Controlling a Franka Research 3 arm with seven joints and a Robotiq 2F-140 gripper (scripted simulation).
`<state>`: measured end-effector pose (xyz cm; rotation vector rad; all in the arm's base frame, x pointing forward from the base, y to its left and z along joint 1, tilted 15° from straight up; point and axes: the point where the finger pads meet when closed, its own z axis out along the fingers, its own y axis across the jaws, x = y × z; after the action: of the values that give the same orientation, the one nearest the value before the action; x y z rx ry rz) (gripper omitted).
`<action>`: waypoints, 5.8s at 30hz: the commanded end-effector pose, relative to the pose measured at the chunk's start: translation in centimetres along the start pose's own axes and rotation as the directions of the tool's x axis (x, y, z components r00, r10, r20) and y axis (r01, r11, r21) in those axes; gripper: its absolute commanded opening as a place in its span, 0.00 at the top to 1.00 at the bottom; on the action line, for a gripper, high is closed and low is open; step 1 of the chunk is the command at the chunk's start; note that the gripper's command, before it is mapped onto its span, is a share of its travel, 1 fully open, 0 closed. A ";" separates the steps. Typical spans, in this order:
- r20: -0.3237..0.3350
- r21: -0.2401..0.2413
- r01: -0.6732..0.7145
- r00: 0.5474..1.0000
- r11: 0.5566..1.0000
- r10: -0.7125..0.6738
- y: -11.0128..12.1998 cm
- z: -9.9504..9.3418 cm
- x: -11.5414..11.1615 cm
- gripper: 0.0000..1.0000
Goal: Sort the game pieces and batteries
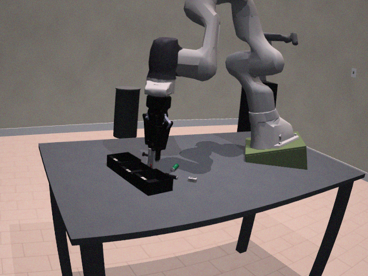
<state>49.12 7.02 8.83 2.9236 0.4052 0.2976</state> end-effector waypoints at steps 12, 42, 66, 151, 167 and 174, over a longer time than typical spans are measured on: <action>0.008 -0.001 -0.001 1.000 1.000 0.001 -0.1 -4.3 -0.2 0.93; 0.008 -0.001 -0.001 1.000 1.000 0.001 -0.1 -5.0 -0.2 0.93; 0.008 -0.001 -0.001 1.000 1.000 0.001 -0.1 -5.0 -0.2 0.93; 0.008 -0.001 -0.012 1.000 1.000 0.012 6.8 -4.8 6.4 0.93; 0.008 -0.001 -0.012 1.000 1.000 0.012 6.8 -3.0 6.4 0.93; 0.008 -0.001 -0.012 1.000 1.000 0.012 6.8 -2.0 6.4 0.93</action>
<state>56.09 2.89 13.70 2.9249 0.3795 0.2799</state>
